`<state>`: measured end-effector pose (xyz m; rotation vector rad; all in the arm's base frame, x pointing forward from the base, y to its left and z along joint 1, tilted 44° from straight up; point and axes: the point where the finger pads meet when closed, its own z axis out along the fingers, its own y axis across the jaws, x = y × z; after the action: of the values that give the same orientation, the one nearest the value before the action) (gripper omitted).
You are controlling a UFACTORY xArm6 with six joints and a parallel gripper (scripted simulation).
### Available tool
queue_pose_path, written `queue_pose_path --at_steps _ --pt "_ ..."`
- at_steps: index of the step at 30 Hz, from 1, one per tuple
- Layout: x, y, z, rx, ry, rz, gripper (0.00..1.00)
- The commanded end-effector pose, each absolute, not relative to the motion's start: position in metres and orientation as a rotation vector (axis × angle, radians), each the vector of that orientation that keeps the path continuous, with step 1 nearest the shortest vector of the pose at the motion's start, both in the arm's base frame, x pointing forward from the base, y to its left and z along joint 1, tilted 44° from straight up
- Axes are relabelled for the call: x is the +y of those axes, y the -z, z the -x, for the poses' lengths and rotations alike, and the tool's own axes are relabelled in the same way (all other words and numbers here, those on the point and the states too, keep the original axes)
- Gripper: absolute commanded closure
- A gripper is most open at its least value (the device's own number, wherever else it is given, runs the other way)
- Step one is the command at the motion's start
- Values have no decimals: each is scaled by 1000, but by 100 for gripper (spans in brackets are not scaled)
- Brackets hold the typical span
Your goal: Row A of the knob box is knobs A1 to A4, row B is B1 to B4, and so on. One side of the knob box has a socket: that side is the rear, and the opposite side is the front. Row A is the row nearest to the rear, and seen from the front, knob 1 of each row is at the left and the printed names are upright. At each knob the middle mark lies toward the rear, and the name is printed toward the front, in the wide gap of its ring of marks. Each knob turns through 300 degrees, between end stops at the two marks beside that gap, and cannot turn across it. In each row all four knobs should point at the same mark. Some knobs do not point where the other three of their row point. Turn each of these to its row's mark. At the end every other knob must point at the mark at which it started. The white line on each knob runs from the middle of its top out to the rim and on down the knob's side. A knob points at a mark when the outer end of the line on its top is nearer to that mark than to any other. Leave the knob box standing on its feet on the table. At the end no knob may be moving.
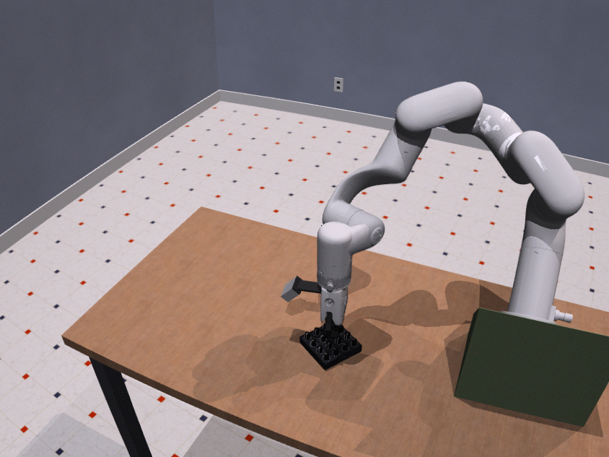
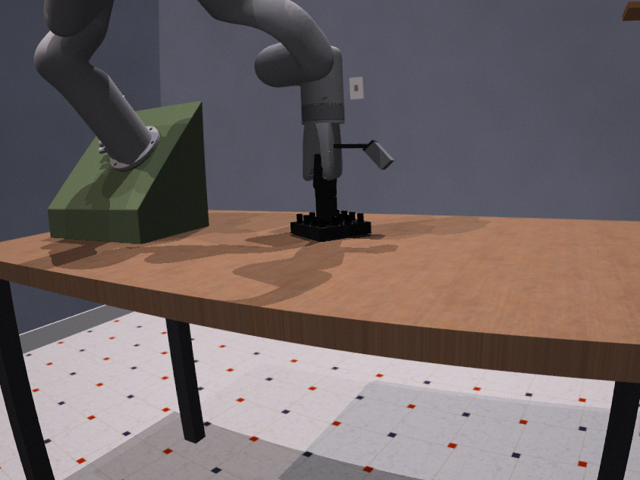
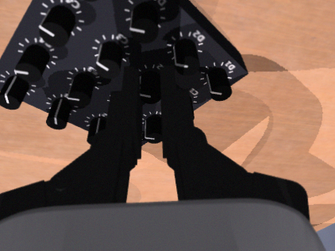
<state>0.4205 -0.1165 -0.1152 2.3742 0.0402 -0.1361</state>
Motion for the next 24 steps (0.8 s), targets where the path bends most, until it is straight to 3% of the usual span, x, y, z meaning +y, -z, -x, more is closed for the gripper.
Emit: queue_pose_path --at_steps 1,24 --pt "-116 114 -422 -45 89 -2370 92" --pt "-116 114 -422 -479 -89 -2322 92"
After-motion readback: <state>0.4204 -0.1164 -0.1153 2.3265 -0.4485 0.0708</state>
